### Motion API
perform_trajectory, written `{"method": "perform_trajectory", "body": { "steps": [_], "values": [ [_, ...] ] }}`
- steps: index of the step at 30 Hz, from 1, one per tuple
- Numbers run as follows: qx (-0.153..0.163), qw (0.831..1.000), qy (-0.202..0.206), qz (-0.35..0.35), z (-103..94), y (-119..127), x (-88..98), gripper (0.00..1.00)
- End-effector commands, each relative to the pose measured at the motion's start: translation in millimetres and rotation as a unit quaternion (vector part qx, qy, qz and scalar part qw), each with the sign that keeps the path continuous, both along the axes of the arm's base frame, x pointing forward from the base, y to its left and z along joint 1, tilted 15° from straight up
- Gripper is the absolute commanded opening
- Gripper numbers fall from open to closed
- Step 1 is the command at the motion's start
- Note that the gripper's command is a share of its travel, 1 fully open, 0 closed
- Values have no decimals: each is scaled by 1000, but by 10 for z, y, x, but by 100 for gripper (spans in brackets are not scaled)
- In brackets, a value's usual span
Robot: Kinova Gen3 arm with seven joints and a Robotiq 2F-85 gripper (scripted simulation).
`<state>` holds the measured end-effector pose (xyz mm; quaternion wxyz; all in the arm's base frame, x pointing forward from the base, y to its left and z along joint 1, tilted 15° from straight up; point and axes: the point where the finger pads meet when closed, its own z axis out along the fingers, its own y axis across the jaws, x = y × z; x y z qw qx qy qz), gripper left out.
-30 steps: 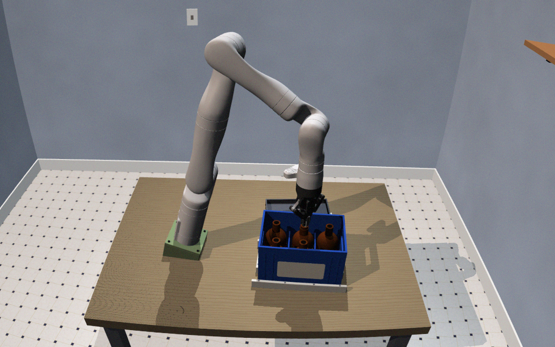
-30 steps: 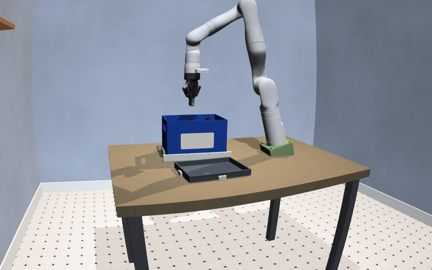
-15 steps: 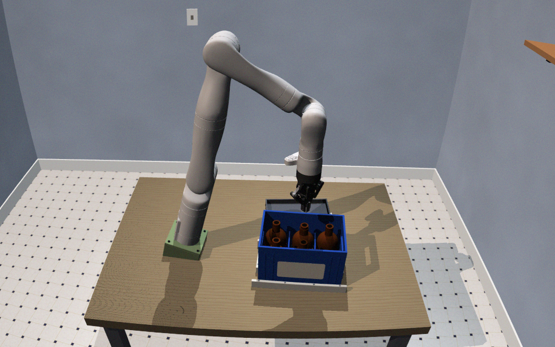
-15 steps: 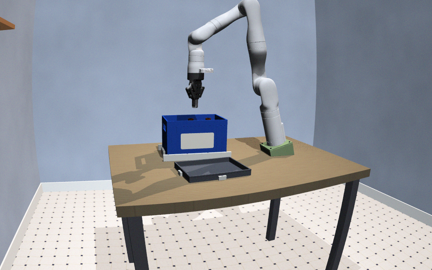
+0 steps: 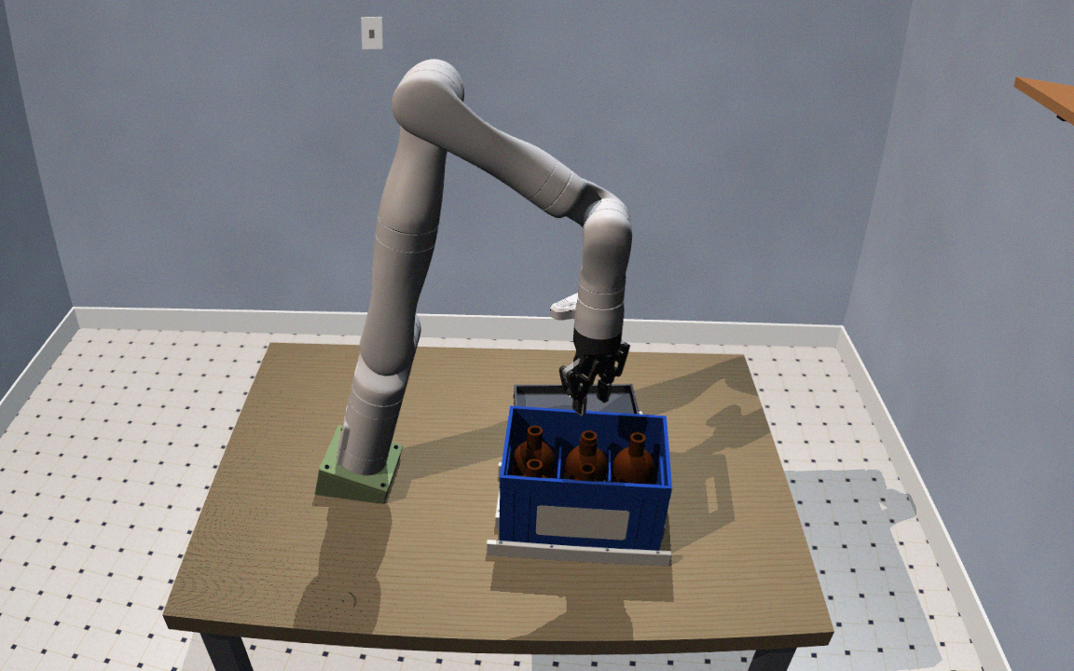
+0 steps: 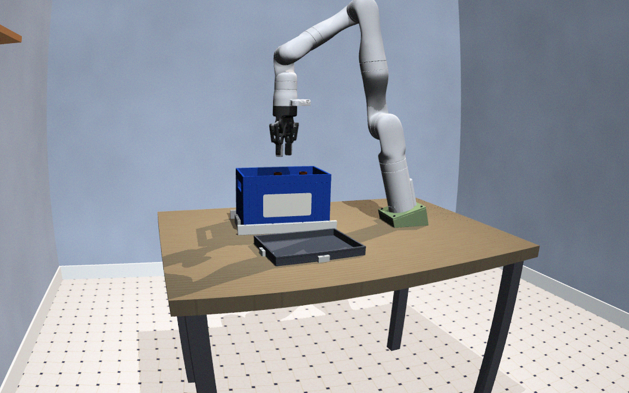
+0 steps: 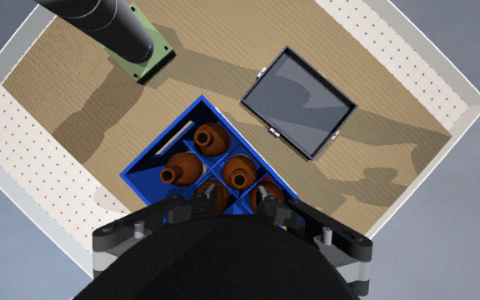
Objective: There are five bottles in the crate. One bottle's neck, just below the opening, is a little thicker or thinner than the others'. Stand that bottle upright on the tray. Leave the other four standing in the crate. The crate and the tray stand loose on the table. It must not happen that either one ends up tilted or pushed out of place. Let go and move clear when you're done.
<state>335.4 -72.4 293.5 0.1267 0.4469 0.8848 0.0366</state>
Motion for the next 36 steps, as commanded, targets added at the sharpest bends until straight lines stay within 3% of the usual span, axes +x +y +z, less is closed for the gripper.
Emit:
{"method": "perform_trajectory", "body": {
  "steps": [1, 36],
  "values": [
    [0, 1000, -1, 0, 5, 0, 2, 64],
    [0, 1000, 0, 0, -60, -1, 22, 64]
  ]
}}
